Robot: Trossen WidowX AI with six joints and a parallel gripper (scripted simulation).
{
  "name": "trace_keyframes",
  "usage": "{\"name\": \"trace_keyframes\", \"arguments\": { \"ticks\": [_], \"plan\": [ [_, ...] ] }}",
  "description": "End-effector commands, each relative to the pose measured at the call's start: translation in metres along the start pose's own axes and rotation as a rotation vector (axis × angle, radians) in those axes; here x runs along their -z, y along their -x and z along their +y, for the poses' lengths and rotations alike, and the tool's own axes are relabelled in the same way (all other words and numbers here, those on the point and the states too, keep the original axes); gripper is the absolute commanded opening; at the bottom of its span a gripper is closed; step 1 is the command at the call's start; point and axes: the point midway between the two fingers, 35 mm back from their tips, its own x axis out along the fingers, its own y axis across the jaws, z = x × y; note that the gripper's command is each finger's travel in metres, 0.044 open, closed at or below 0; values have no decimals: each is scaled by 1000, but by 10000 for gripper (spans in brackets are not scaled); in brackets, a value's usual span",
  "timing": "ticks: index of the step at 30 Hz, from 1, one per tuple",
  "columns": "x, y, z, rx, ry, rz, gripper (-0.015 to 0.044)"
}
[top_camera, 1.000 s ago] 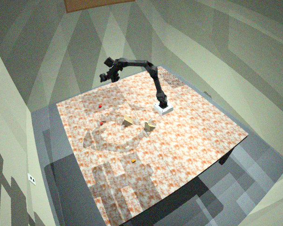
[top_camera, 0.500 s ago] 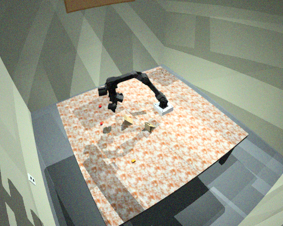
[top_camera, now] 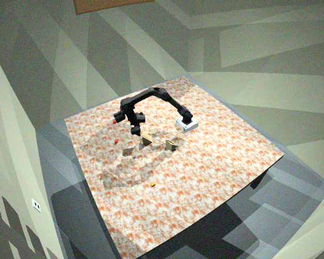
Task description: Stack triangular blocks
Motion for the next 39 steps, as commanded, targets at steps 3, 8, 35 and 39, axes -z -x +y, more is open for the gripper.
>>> {"name": "trace_keyframes", "arguments": {
  "ticks": [3, 8, 35, 39],
  "plan": [
    [0, -9, -1, 1, 3, -10, 440],
    [0, -17, -1, 0, 2, -17, 440],
    [-4, -61, 0, -8, -3, -50, 440],
    [-5, -67, 0, -9, -4, -55, 440]
  ]
}}
